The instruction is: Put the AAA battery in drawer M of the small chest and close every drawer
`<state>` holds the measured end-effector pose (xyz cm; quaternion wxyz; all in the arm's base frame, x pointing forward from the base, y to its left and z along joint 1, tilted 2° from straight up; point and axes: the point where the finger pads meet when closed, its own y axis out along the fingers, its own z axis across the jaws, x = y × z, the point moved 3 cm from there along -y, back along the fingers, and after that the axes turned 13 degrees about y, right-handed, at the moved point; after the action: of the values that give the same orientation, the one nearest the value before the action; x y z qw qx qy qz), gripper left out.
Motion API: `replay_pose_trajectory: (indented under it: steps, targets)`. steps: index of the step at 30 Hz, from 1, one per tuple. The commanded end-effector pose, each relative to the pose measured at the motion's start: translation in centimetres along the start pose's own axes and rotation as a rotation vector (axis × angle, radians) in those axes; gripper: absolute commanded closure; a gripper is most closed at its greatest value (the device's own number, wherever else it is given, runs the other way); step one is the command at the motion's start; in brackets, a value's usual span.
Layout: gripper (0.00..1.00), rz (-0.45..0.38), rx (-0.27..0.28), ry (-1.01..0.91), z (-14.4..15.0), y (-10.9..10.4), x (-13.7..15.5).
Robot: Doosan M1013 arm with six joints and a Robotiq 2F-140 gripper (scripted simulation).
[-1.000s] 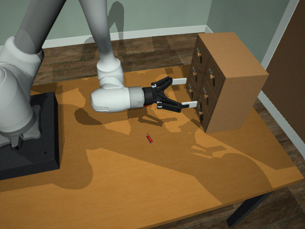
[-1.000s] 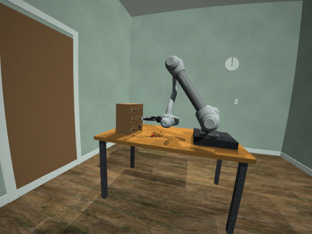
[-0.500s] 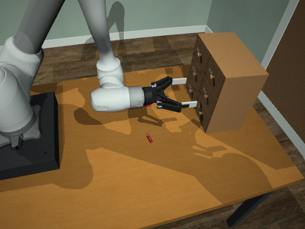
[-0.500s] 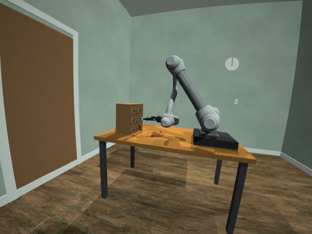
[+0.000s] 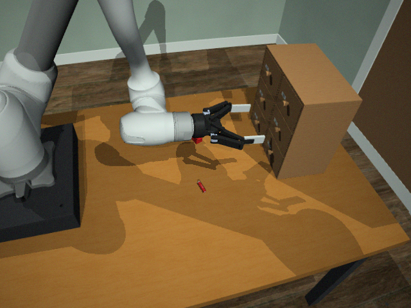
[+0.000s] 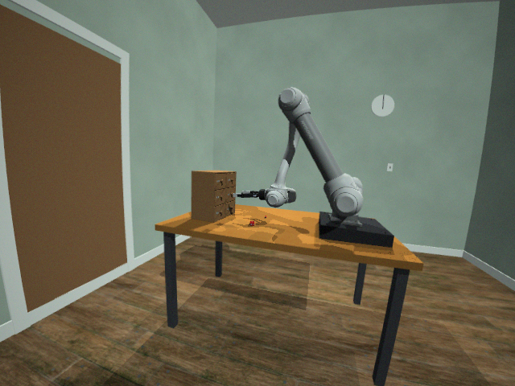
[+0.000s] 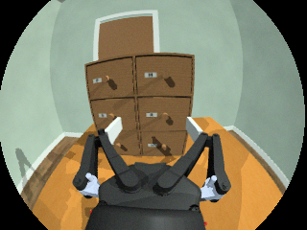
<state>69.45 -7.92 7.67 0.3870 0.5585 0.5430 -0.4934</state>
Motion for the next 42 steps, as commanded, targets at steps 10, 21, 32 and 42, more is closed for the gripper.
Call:
replay_pose_trajectory:
  steps: [10, 21, 32, 42]
  targets:
    - [0.0, -0.088, 0.02, 0.0, -0.2, -0.6, -0.8]
    - [0.0, -0.218, 0.05, 0.0, -0.5, -1.5, -1.9]
    - [0.0, -0.392, 0.09, 0.0, -0.8, -2.5, -3.5]
    - [0.0, -0.567, 0.13, 0.001, -1.2, -3.5, -5.0]
